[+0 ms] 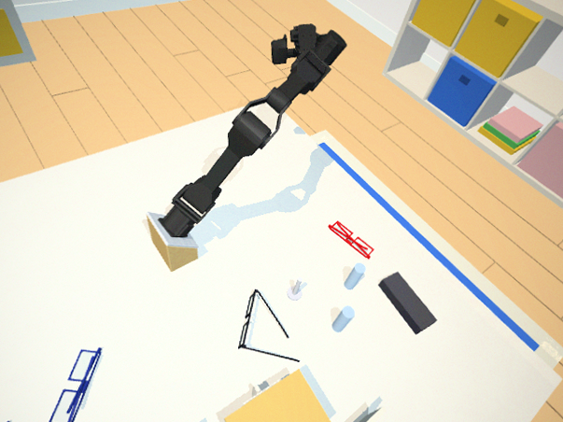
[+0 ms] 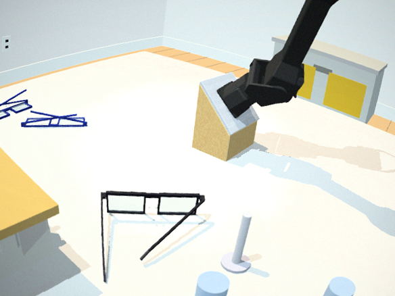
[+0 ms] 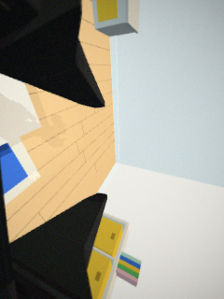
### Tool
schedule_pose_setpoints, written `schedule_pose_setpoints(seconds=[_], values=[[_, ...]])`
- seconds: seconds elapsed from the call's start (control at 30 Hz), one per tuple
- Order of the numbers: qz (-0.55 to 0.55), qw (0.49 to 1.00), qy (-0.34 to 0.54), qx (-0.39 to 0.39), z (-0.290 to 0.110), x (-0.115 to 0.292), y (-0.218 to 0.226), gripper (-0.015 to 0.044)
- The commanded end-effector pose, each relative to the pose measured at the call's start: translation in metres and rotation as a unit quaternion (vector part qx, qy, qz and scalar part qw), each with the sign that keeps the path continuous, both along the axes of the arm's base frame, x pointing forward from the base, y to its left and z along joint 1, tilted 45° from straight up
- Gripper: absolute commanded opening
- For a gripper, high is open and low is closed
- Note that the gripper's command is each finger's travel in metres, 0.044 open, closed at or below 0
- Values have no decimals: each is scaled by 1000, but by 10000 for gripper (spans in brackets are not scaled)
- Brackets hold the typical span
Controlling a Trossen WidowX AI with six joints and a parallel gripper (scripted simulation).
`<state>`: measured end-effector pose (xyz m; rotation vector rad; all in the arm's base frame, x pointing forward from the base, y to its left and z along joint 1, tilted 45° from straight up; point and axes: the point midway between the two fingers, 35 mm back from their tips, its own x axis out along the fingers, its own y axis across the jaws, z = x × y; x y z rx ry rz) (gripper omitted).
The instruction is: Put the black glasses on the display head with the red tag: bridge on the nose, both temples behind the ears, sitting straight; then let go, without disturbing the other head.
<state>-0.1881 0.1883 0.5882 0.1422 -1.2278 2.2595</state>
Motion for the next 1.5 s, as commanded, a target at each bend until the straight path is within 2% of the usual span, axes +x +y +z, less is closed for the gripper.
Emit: schedule_pose_setpoints(seconds=[0.0, 0.23, 0.37, 0.53, 0.57, 0.8, 1.03, 1.23, 1.47], values=[[0, 1000, 0, 0, 0, 0, 0, 426], [0, 1000, 0, 0, 0, 0, 0, 440], [-22, 999, -1, -25, -8, 6, 17, 335], [-100, 988, 7, -114, -39, 38, 74, 204], [-116, 984, 11, -133, -46, 47, 85, 200], [-234, 935, 58, -261, -98, 127, 150, 200], [-344, 851, 140, -371, -154, 227, 181, 200], [-424, 755, 231, -444, -204, 319, 178, 200], [-496, 616, 357, -497, -264, 420, 139, 200]])
